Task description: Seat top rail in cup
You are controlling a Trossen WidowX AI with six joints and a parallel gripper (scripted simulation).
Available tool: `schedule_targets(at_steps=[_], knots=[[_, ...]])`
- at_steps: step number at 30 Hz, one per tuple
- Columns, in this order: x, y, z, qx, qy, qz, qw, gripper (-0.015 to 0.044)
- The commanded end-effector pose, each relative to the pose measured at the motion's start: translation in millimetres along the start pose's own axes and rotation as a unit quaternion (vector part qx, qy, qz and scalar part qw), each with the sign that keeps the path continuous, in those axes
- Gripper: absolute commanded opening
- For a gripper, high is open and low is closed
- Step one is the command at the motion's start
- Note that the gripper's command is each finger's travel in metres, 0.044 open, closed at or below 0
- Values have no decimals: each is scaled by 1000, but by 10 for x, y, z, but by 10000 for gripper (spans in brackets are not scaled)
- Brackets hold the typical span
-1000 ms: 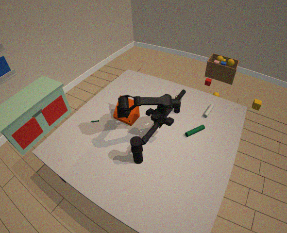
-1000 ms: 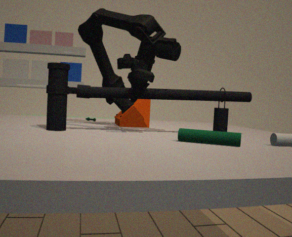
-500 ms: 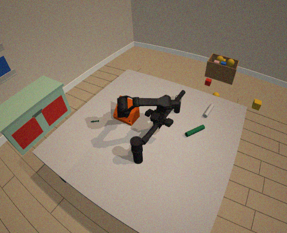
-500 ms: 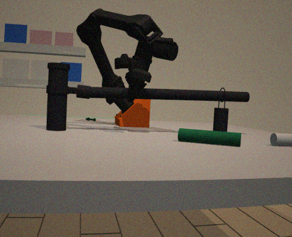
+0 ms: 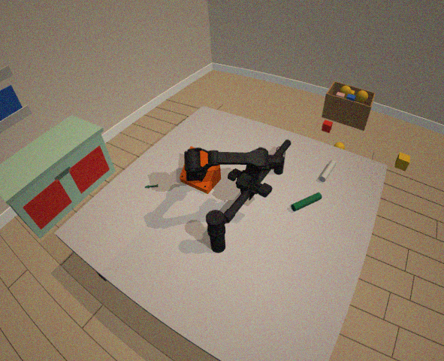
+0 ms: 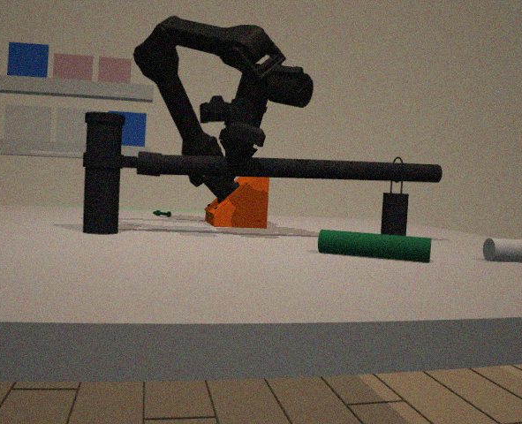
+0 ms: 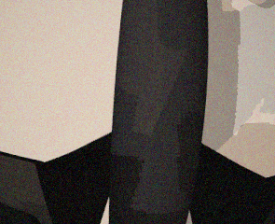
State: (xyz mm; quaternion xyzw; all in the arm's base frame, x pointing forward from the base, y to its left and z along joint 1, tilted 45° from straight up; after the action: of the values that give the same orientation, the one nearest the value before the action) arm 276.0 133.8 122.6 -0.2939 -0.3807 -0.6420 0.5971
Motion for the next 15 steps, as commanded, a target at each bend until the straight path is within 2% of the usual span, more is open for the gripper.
schedule_targets(at_steps=[1, 15], knots=[[67, 12, 9, 6, -3, 0, 1000, 0], [157, 35, -11, 6, -3, 0, 1000, 0]])
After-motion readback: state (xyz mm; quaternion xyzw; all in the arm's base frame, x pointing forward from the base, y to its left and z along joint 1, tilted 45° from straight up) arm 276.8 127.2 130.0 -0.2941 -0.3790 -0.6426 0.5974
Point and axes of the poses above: the point midway between the two fingers, 35 mm back from their tips, its own z axis back along the fingers, its own y axis across the jaws, x = y × z, the point moved 9 cm from there along z, back along the fingers, and after that the axes turned 8 degrees about -z, right-handed, at the moved point
